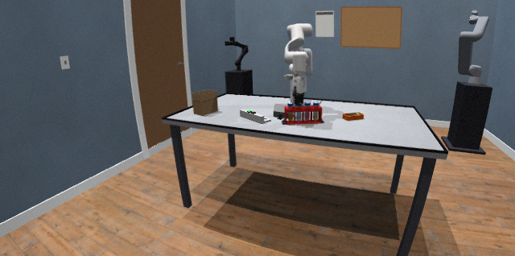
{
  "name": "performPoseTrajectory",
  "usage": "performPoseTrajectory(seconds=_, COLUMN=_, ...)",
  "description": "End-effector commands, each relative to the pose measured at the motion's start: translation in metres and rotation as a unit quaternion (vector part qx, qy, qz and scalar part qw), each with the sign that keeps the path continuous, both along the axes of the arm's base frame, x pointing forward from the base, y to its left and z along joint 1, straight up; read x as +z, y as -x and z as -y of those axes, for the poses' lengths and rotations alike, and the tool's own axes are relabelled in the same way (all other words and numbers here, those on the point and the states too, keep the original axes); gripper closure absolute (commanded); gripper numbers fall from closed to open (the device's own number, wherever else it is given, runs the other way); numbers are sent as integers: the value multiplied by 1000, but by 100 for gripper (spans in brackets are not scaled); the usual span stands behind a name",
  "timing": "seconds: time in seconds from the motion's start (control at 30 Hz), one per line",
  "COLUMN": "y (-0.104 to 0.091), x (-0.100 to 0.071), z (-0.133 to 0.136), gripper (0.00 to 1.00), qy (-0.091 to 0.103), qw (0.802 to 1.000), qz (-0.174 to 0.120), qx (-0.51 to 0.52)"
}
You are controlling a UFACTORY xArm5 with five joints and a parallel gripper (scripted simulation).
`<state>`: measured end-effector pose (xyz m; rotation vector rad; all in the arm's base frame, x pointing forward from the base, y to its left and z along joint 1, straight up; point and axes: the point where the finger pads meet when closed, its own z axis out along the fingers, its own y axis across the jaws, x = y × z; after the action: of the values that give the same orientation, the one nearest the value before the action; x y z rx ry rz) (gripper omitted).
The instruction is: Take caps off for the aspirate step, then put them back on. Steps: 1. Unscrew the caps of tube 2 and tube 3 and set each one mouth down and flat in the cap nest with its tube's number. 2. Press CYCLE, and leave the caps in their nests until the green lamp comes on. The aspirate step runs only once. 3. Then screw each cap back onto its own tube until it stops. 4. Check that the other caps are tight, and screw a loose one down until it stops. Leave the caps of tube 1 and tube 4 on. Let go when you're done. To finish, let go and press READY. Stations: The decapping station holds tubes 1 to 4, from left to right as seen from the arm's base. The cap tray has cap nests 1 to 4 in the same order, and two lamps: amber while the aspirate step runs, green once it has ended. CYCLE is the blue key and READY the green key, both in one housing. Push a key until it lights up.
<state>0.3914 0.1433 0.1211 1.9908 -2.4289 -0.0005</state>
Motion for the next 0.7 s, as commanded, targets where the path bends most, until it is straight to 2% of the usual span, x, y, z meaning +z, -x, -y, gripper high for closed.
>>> performPoseTrajectory(seconds=0.0, y=-1, x=13, z=-1, gripper=54, qy=-1, qw=1000, qz=2, qx=0)
performPoseTrajectory(seconds=0.3, y=-1, x=40, z=-1, gripper=54, qy=-1, qw=1000, qz=2, qx=0)
performPoseTrajectory(seconds=0.4, y=-1, x=41, z=-1, gripper=54, qy=-1, qw=1000, qz=2, qx=0)
performPoseTrajectory(seconds=0.5, y=10, x=41, z=-23, gripper=54, qy=-1, qw=992, qz=2, qx=125)
performPoseTrajectory(seconds=0.67, y=24, x=41, z=-48, gripper=54, qy=-1, qw=967, qz=2, qx=254)
